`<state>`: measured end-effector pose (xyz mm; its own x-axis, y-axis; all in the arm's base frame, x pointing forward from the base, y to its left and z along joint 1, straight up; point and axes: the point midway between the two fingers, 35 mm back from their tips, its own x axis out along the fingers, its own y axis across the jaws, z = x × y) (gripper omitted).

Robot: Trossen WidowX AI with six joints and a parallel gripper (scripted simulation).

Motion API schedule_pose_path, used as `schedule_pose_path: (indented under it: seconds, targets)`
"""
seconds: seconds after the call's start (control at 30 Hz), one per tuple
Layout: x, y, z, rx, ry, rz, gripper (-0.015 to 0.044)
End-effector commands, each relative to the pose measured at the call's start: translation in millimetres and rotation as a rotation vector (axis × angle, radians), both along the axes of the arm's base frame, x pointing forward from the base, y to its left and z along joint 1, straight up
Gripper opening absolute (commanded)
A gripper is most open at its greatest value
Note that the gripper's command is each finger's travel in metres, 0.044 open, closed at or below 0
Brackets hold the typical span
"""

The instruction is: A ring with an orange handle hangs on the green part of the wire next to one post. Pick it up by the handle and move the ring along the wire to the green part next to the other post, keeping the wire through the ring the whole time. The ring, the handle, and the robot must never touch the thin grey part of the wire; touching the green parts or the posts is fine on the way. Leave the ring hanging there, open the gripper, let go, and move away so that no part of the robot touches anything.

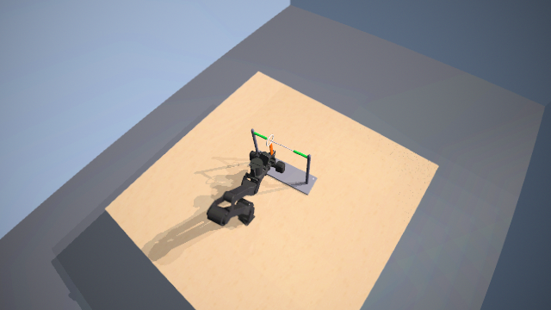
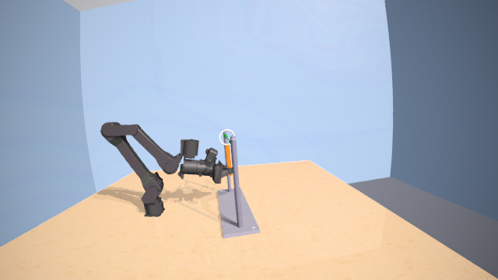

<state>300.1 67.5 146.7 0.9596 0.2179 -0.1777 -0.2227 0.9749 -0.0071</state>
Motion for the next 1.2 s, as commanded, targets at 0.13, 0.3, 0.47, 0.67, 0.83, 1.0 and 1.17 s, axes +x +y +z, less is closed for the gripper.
schedule_pose_path:
  seconds: [0.13, 0.3, 0.47, 0.67, 0.83, 1.0, 1.17]
  targets:
    - [-0.8, 7.8, -0.1, -0.005, 0.001, 0.008, -0.0150]
    - [-1.5, 12.7, -0.1, -0.005, 0.002, 0.013, -0.0150]
    - [-2.1, 17.6, 0.0, -0.005, 0.002, 0.018, -0.0150]
    - [-2.9, 23.6, 0.0, -0.004, 0.003, 0.021, -0.0150]
    - [-3.6, 28.5, 0.0, -0.003, 0.003, 0.023, -0.0150]
    - [-6.8, 30.5, 0.2, -0.005, 0.029, 0.024, -0.0150]
    - [-10.3, 31.9, -0.8, -0.008, 0.057, 0.025, -0.0150]
